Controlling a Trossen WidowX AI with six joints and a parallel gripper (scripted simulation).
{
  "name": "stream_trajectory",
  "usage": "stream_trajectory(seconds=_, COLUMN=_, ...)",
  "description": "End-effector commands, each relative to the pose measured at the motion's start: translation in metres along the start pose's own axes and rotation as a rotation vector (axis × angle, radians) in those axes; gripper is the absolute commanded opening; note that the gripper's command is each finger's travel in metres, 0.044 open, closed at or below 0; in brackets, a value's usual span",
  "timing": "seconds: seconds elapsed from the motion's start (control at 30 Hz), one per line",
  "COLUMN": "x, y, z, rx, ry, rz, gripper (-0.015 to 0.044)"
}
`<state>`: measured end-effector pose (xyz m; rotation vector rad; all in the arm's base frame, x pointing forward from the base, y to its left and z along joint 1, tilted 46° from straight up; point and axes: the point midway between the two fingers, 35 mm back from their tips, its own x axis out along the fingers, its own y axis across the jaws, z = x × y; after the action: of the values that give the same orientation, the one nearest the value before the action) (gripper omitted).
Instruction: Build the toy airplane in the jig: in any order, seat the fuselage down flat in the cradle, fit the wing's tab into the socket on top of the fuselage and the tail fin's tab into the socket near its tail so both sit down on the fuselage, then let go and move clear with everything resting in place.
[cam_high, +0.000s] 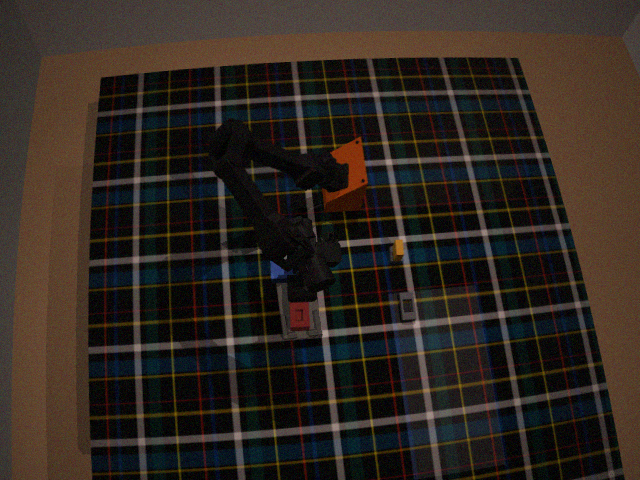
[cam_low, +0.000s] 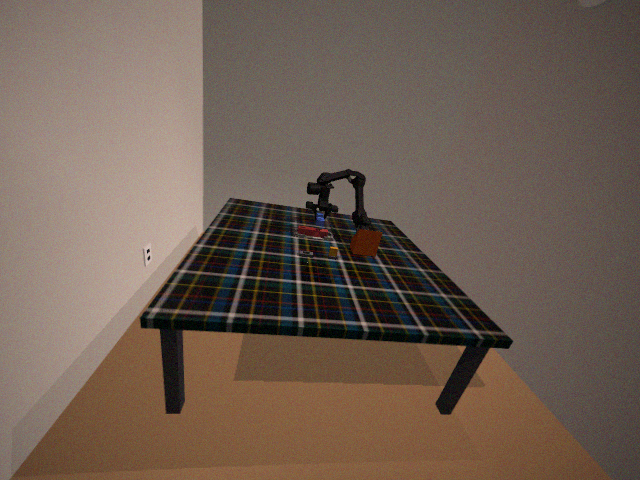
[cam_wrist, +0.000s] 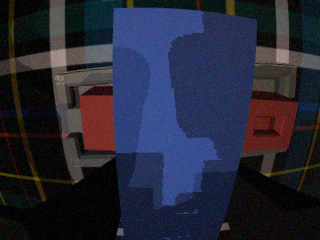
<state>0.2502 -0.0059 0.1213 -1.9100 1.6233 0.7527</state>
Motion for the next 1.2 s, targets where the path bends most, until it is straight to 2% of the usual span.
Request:
stream_trajectory(seconds=0.0, x=0.0, y=0.0, z=-0.001, rx=-0.001, ry=0.004, rz=-0.005, gripper=0.0197)
stream_trajectory(seconds=0.47, x=0.0, y=-0.001, z=-0.002, rx=-0.001, ry=0.004, rz=-0.005, gripper=0.0197)
stream_trajectory(seconds=1.17, x=0.034, y=-0.001, z=-0.003, rx=-0.001, ry=0.005, rz=-0.006, gripper=0.0197)
